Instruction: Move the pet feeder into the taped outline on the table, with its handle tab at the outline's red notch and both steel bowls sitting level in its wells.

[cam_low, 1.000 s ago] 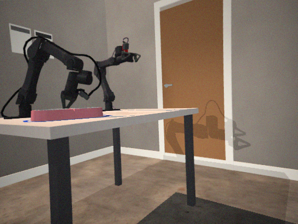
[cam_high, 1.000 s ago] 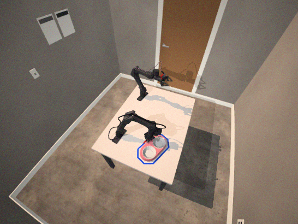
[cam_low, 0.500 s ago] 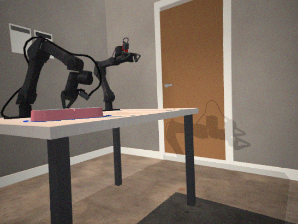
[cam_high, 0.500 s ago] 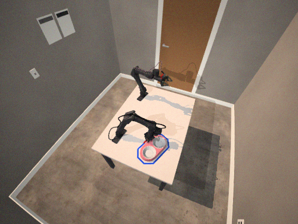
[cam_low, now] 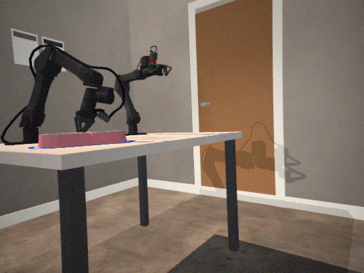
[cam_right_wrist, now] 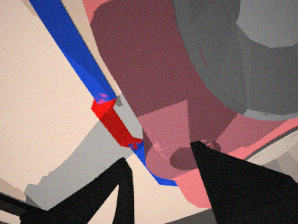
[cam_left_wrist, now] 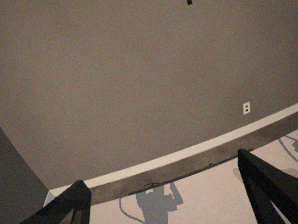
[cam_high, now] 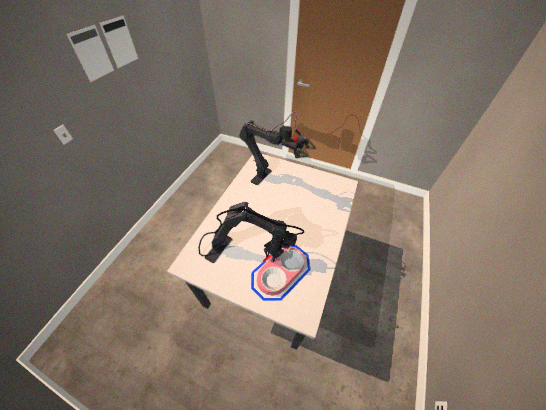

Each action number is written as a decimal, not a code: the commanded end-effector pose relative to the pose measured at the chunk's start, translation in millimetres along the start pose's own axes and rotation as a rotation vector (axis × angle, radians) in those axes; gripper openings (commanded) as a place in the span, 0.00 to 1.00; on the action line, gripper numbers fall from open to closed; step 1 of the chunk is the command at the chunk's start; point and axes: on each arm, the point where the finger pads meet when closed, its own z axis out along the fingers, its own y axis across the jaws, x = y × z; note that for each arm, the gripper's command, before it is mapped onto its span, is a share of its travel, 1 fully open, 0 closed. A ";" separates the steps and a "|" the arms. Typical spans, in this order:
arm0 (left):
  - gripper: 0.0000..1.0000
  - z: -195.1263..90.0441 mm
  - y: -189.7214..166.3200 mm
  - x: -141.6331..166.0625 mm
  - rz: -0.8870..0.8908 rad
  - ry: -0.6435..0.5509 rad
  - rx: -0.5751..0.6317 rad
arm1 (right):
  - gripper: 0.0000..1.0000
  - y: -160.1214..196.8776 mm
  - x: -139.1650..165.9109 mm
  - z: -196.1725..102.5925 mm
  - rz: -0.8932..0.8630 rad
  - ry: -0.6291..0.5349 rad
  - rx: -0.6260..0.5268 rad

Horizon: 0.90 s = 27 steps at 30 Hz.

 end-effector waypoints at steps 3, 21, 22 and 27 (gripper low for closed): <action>1.00 -2.9 -2.2 -13.3 -0.011 -0.046 0.008 | 0.47 -6.1 -6.2 -0.3 0.005 -0.034 0.017; 1.00 -2.9 -2.2 -13.3 -0.011 -0.046 0.008 | 0.47 -6.9 -6.8 -38.9 0.011 -0.058 0.051; 1.00 -2.9 -2.2 -13.3 -0.011 -0.046 0.008 | 0.47 -7.1 -6.5 -43.1 0.012 -0.058 0.053; 1.00 -2.9 -2.2 -13.3 -0.011 -0.046 0.008 | 0.47 -5.8 -7.4 -54.2 0.007 -0.045 0.037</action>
